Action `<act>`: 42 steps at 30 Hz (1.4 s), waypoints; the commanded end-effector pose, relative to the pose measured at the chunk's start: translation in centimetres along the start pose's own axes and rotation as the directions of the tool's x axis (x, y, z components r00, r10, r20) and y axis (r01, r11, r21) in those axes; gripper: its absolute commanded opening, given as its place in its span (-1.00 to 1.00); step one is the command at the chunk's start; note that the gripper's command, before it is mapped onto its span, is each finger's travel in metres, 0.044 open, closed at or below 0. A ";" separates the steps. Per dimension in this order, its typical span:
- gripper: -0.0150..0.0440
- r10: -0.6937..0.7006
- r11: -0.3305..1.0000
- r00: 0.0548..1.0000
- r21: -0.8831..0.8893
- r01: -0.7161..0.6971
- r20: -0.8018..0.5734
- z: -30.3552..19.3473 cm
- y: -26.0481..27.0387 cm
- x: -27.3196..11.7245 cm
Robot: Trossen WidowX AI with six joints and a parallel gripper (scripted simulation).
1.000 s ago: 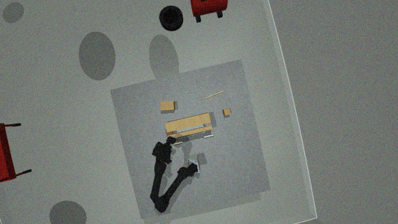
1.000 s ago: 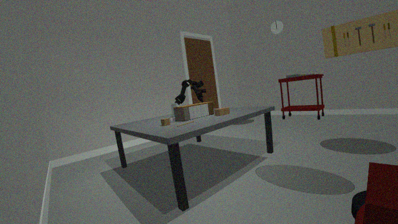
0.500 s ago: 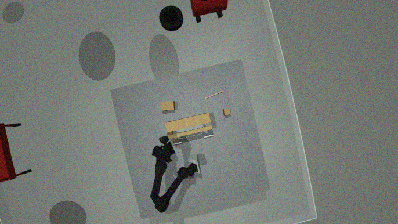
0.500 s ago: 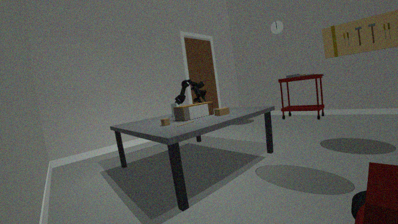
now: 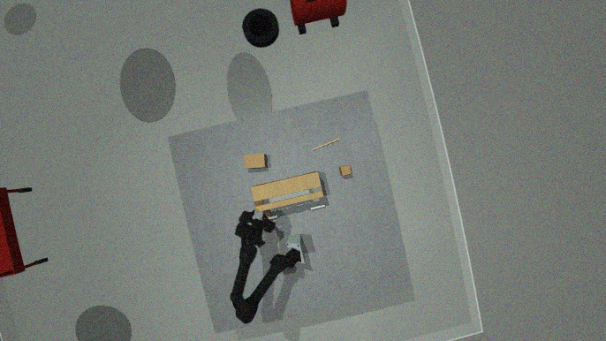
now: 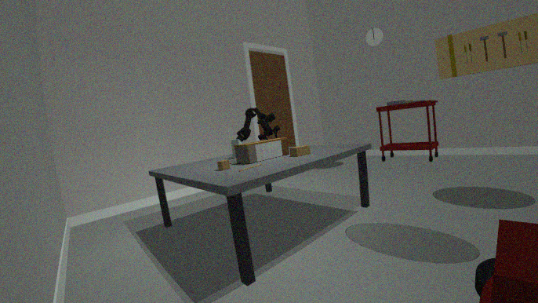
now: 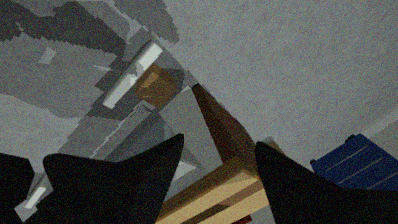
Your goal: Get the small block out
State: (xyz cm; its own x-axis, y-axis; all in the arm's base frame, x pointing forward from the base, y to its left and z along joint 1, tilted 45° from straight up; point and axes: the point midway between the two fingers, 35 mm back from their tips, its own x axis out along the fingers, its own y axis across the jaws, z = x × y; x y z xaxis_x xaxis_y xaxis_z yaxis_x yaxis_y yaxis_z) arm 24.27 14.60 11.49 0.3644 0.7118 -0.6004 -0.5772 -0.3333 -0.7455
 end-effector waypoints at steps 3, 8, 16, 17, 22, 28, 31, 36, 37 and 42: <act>0.47 0.072 0.697 0.997 -0.717 -0.034 0.023 0.8 4.3 1.8; 0.47 0.072 0.697 0.997 -0.717 -0.034 0.023 0.8 4.3 1.8; 0.47 0.072 0.697 0.997 -0.717 -0.034 0.023 0.8 4.3 1.8; 0.47 0.072 0.697 0.997 -0.717 -0.034 0.023 0.8 4.3 1.8; 0.47 0.072 0.697 0.997 -0.717 -0.034 0.023 0.8 4.3 1.9; 0.47 0.074 0.696 0.997 -0.717 -0.035 0.023 0.9 4.6 2.7; 0.47 0.075 0.696 0.997 -0.717 -0.036 0.023 1.0 4.8 3.1; 0.47 0.076 0.696 0.997 -0.717 -0.037 0.022 1.1 5.0 3.9; 0.47 0.076 0.696 0.997 -0.717 -0.037 0.022 1.2 5.1 4.1; 0.47 0.076 0.696 0.997 -0.717 -0.037 0.023 1.4 5.4 4.8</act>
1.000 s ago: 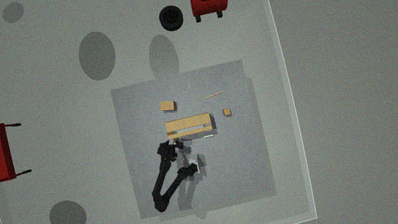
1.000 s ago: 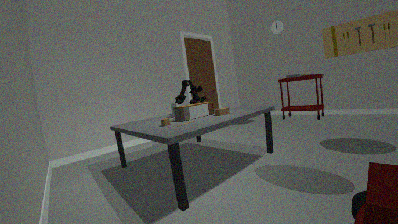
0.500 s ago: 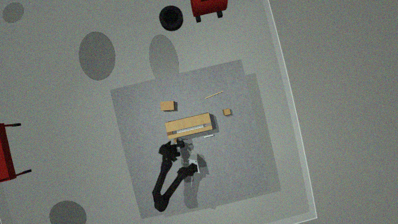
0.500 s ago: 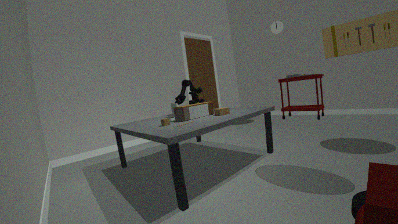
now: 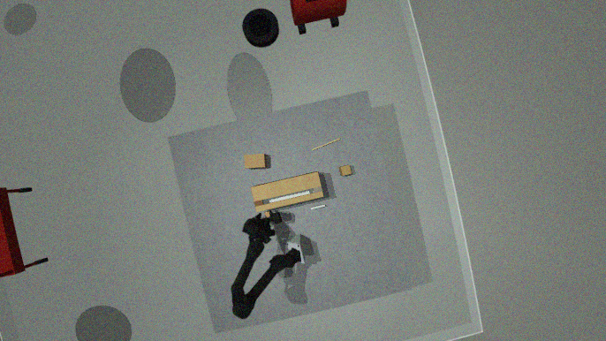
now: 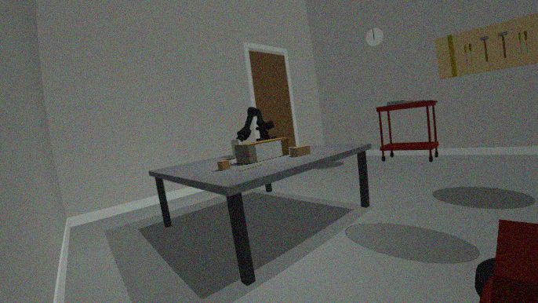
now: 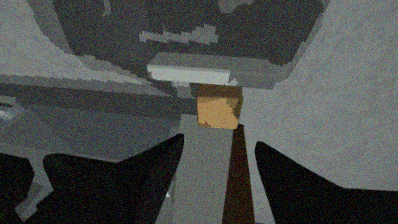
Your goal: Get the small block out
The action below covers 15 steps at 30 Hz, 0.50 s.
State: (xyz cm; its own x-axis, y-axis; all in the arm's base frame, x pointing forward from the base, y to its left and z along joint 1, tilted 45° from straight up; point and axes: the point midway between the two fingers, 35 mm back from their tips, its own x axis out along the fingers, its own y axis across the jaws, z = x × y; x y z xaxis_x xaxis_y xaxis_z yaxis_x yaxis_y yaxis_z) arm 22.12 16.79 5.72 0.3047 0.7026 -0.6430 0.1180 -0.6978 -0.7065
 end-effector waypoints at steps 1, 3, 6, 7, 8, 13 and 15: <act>0.47 0.007 1.000 1.000 0.007 -0.007 0.003 0.5 0.3 0.7; 0.47 0.007 1.000 1.000 0.007 -0.007 0.003 0.6 0.3 1.0; 0.47 0.006 1.000 1.000 0.008 -0.006 0.002 0.9 0.3 1.5; 0.47 0.006 1.000 1.000 0.008 -0.006 0.002 0.9 0.3 1.6; 0.47 0.006 1.000 1.000 0.008 -0.006 0.002 1.0 0.3 1.7; 0.47 0.004 1.000 1.000 0.009 -0.004 0.002 1.4 0.3 2.4; 0.47 0.003 1.000 1.000 0.009 -0.003 0.001 1.6 0.3 2.7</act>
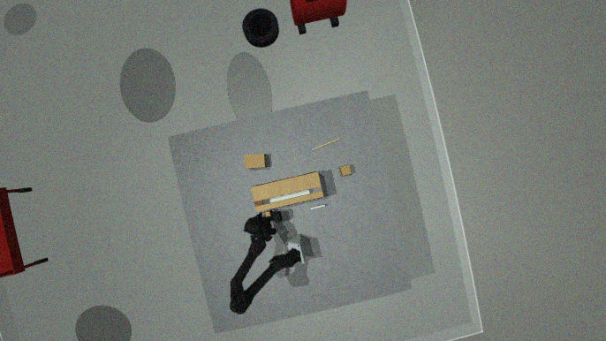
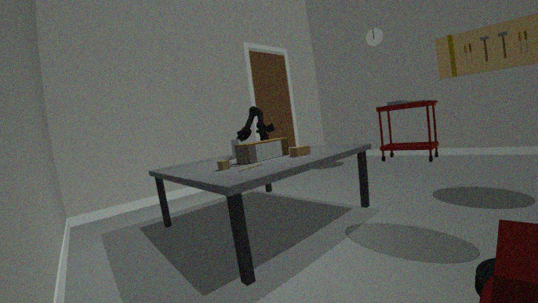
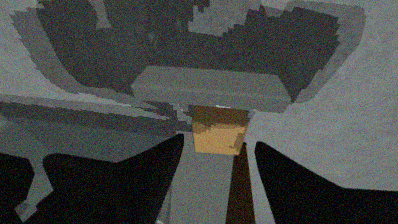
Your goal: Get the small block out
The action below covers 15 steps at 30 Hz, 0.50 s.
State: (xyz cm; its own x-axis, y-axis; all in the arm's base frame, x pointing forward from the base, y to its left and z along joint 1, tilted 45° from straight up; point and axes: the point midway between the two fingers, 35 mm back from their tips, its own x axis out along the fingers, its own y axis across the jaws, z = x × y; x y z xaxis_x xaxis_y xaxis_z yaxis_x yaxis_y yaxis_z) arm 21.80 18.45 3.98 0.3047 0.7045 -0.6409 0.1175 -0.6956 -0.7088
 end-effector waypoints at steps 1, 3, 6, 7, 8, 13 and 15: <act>0.47 0.005 1.000 1.000 0.008 -0.005 0.002 0.6 0.3 0.6; 0.47 0.005 1.000 1.000 0.008 -0.005 0.001 0.8 0.3 0.9; 0.39 0.004 1.000 1.000 0.008 -0.004 0.001 0.8 0.3 0.9; 0.30 0.004 1.000 1.000 0.008 -0.004 0.001 0.8 0.3 0.9; 0.21 0.004 1.000 1.000 0.008 -0.004 0.001 0.8 0.3 0.9; -0.24 0.004 1.000 1.000 0.008 -0.004 0.001 0.8 0.3 0.9; -0.28 0.004 1.000 1.000 0.008 -0.004 0.001 0.8 0.3 0.9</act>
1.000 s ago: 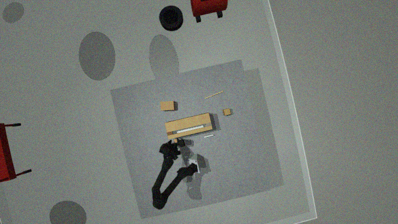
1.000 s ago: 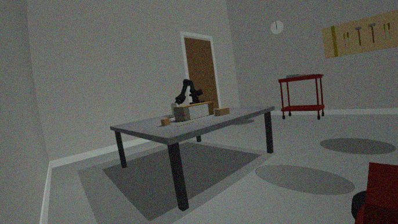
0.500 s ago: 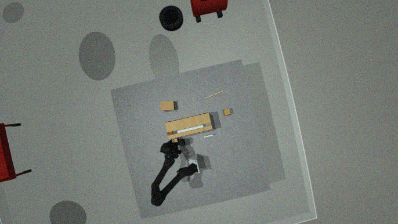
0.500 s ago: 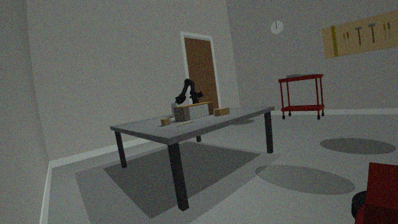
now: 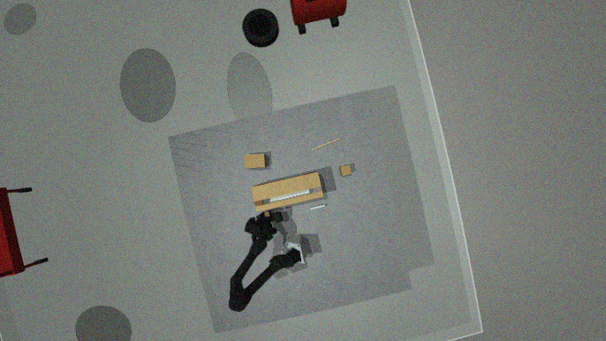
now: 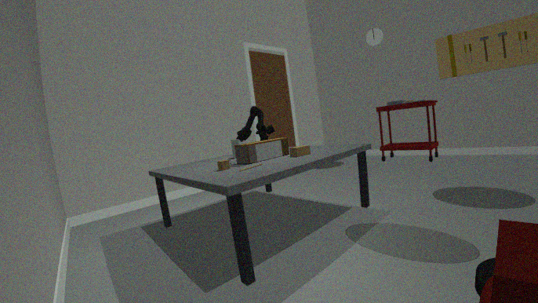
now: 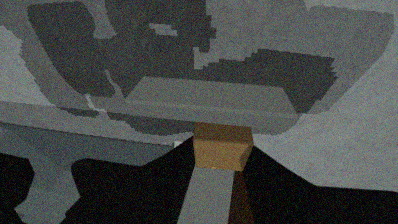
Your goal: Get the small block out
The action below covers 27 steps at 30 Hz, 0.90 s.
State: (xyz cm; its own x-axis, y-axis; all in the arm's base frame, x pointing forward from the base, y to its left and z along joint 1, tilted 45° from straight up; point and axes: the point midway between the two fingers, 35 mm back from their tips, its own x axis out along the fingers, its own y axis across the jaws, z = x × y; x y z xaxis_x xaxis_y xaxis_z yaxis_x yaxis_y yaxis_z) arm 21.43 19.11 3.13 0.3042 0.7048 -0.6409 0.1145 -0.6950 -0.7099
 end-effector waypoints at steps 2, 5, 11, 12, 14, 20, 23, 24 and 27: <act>-0.39 0.005 1.000 1.000 0.005 -0.005 0.001 0.1 0.2 0.0; -0.49 0.007 1.000 1.000 0.003 -0.007 0.002 -0.5 0.2 -0.8; -0.49 0.008 1.000 1.000 -0.001 -0.008 0.002 -1.8 0.2 -3.2; -0.49 0.008 1.000 1.000 -0.001 -0.008 0.002 -2.0 0.1 -3.7; -0.49 0.006 1.000 1.000 -0.002 -0.006 0.001 -2.3 0.1 -4.5; -0.49 0.003 1.000 1.000 -0.002 -0.003 -0.001 -2.6 0.0 -5.7; -0.49 0.003 1.000 1.000 0.005 -0.003 0.000 -2.6 0.0 -5.7; -0.49 0.002 1.000 1.000 0.024 -0.002 0.000 -2.6 0.0 -5.7; -0.49 0.002 0.991 1.000 0.136 -0.002 0.004 -2.6 0.1 -5.9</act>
State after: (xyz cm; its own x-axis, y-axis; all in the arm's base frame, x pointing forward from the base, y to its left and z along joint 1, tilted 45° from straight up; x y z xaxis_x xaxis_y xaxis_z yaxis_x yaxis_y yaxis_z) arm 21.87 14.72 7.08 0.2955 0.6999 -0.6503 0.0592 -0.6928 -0.7187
